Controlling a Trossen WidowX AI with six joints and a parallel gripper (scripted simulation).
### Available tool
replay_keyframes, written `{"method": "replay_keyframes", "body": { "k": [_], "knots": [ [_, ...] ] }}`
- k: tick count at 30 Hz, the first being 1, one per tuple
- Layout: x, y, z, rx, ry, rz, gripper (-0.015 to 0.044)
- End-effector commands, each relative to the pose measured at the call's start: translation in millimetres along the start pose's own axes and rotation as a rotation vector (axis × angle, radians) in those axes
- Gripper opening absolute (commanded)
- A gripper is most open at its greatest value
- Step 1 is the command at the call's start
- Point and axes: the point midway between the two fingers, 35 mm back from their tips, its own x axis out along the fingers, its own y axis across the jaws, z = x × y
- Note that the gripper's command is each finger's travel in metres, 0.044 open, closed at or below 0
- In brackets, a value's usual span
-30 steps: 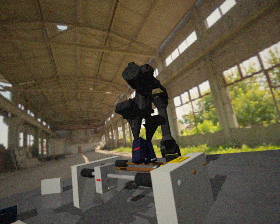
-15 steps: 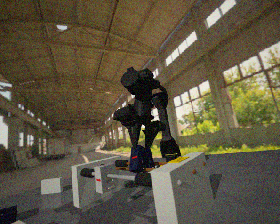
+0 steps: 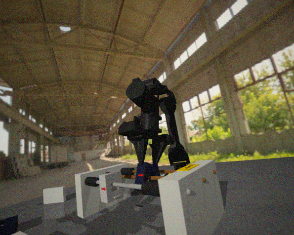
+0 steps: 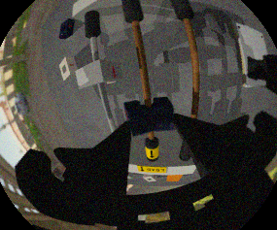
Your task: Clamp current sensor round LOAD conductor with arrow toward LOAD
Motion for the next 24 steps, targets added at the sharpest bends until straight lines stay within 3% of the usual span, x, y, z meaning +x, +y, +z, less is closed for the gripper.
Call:
{"method": "replay_keyframes", "body": {
  "k": [1,24],
  "knots": [
    [6.2,-1.2,0.4,-0.005,-0.002,-0.004,0.0000],
    [1.3,-0.2,0.1,0.000,0.000,-0.001,0.0000]
  ]
}}
